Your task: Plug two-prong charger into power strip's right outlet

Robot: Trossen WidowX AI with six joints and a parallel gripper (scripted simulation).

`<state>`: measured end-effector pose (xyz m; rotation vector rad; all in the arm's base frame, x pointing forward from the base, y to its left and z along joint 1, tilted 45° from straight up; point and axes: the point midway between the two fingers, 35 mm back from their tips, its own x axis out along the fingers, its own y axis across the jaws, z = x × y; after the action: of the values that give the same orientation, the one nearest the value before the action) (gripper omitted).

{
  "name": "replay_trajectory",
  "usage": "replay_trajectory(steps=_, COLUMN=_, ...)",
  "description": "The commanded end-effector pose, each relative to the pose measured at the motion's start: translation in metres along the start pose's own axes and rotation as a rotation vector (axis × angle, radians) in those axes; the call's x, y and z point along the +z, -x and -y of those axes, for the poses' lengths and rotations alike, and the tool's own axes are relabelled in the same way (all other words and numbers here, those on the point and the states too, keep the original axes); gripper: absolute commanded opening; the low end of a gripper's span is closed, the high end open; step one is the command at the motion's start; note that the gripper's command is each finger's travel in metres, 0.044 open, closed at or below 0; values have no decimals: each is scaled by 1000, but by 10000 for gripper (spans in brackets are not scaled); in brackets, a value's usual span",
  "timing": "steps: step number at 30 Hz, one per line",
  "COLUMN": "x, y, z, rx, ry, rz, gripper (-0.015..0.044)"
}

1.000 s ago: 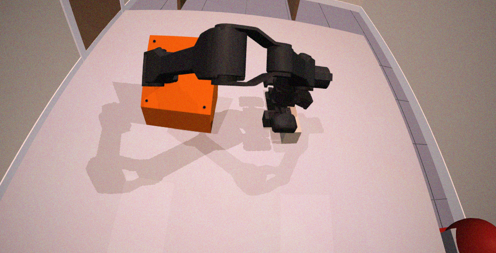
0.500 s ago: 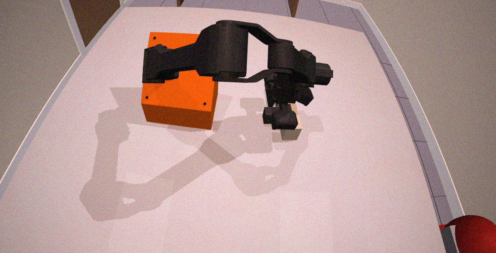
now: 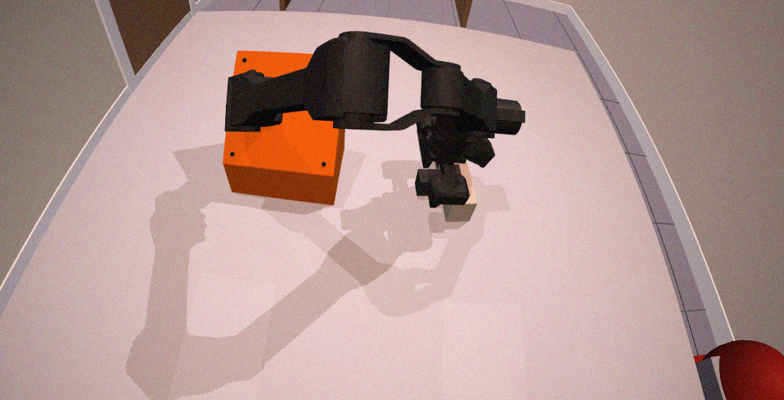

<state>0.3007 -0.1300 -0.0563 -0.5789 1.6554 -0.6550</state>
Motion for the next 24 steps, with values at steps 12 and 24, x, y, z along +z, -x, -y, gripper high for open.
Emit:
replay_trajectory(steps=12, x=-6, y=-1, z=0, rx=3, ry=-4, rz=6, gripper=440)
replay_trajectory(steps=24, x=-9, y=-1, z=0, rx=4, ry=-9, rz=11, gripper=440)
